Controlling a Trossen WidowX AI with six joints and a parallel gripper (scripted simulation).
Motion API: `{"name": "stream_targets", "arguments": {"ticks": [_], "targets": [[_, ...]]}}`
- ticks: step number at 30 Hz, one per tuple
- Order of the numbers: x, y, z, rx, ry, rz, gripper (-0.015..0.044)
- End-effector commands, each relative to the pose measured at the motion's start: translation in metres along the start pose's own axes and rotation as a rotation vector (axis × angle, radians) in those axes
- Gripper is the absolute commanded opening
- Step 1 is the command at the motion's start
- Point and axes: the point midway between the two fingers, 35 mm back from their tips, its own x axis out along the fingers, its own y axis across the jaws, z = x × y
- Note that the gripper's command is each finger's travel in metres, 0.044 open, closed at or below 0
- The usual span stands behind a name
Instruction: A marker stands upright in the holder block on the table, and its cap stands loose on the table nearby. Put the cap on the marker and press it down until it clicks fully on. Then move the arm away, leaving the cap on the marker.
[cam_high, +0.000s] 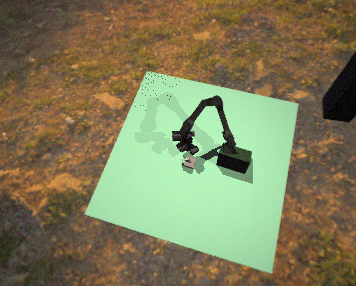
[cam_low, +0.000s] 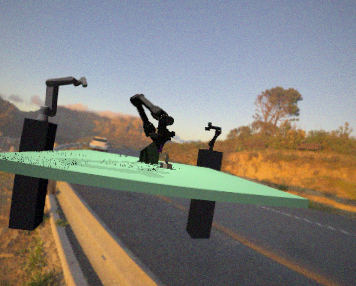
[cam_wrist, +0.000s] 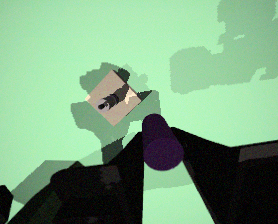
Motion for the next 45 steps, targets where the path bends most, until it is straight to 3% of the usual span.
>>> {"name": "stream_targets", "arguments": {"ticks": [1,21,45], "targets": [[-0.002,0.009,0.007,0.006,0.002,0.005,0.0000],[-0.012,0.064,0.035,0.018,0.045,-0.016,0.0000],[0.018,0.063,0.034,0.018,0.045,-0.016,0.0000]]}}
